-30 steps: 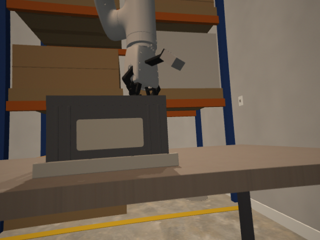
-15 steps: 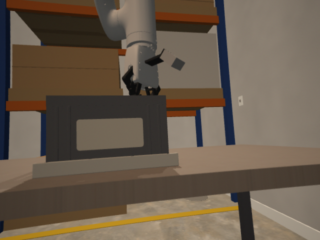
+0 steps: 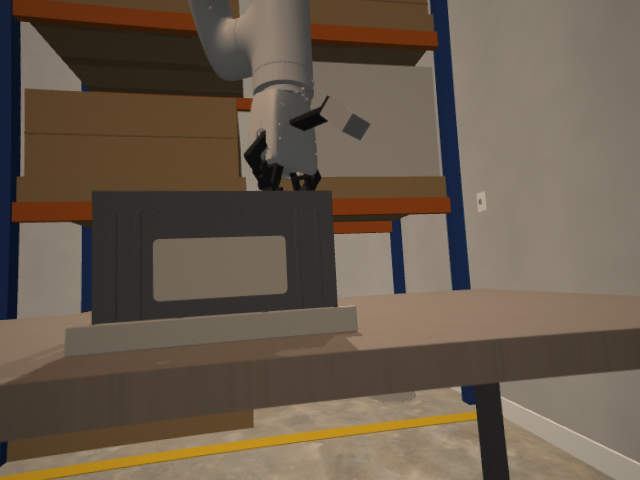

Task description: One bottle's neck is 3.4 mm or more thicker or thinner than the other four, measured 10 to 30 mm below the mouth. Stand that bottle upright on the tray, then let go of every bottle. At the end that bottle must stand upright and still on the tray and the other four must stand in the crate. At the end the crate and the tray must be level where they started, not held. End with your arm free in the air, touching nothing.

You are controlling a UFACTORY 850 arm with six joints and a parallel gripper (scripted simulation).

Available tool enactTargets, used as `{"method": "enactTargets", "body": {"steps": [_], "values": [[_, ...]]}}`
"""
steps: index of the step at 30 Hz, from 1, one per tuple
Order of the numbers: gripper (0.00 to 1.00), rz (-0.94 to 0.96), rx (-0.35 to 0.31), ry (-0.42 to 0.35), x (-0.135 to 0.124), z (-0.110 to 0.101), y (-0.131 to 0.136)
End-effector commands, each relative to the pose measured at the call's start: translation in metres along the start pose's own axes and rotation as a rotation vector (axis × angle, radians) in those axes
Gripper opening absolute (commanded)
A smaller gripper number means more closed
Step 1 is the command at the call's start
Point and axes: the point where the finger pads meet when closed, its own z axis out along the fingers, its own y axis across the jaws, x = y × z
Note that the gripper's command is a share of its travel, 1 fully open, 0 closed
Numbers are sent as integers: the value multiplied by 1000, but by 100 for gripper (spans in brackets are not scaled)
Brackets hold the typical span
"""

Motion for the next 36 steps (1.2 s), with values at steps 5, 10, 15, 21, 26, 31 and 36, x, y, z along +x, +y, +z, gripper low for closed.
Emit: {"method": "enactTargets", "body": {"steps": [5,10,15,21,26,31,36], "values": [[65,0,1,1,1,-10,0],[65,0,1,1,1,-24,0],[65,0,1,1,1,-37,0],[65,0,1,1,1,-55,0],[65,0,1,1,0,-70,0],[65,0,1,1,0,-80,0],[65,0,1,1,0,-83,0]]}}
